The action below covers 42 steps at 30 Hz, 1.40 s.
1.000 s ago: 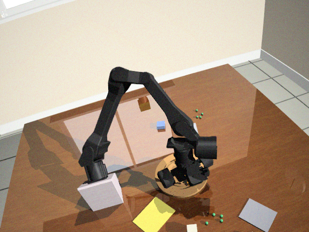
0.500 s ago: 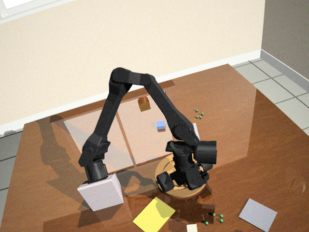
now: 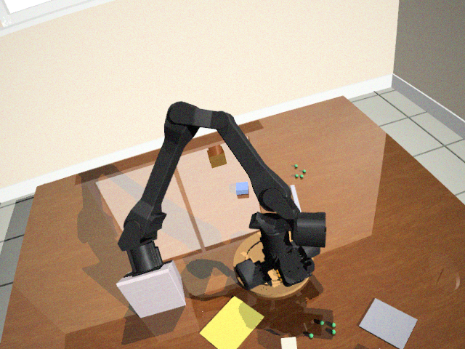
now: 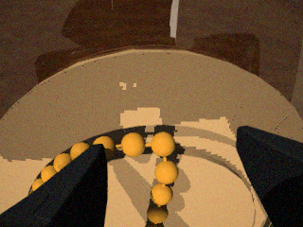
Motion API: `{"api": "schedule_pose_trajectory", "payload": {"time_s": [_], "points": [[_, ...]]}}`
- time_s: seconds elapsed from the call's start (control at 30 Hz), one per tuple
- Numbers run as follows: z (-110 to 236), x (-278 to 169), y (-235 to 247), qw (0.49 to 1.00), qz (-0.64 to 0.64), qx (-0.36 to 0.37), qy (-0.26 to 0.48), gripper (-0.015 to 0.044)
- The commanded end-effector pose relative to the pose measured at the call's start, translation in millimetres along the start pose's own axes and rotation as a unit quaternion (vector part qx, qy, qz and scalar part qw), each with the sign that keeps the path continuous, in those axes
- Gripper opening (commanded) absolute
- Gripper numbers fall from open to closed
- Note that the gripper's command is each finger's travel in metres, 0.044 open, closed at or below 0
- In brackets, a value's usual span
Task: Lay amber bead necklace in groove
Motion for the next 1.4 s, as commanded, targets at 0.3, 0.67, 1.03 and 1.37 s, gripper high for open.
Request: {"api": "schedule_pose_trajectory", "payload": {"time_s": [0.3, 0.67, 1.03, 1.37], "points": [[4.9, -0.2, 0.1, 1.000, -0.001, -0.002, 0.000, 0.0440], [4.9, -0.2, 0.1, 1.000, -0.001, -0.002, 0.000, 0.0440], [4.9, -0.2, 0.1, 1.000, -0.001, -0.002, 0.000, 0.0440], [35.6, -10.4, 7.6, 0.999, -0.038, -0.002, 0.000, 0.0177]]}}
Point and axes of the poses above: the point midway between the two fingers, 35 mm back from their tips, its own z axis back along the fingers, its own y axis across the jaws, x = y × z, the point moved 7 cm from there along z, back along the fingers, and after that the axes turned 13 degrees about z, right-handed, at the moved point
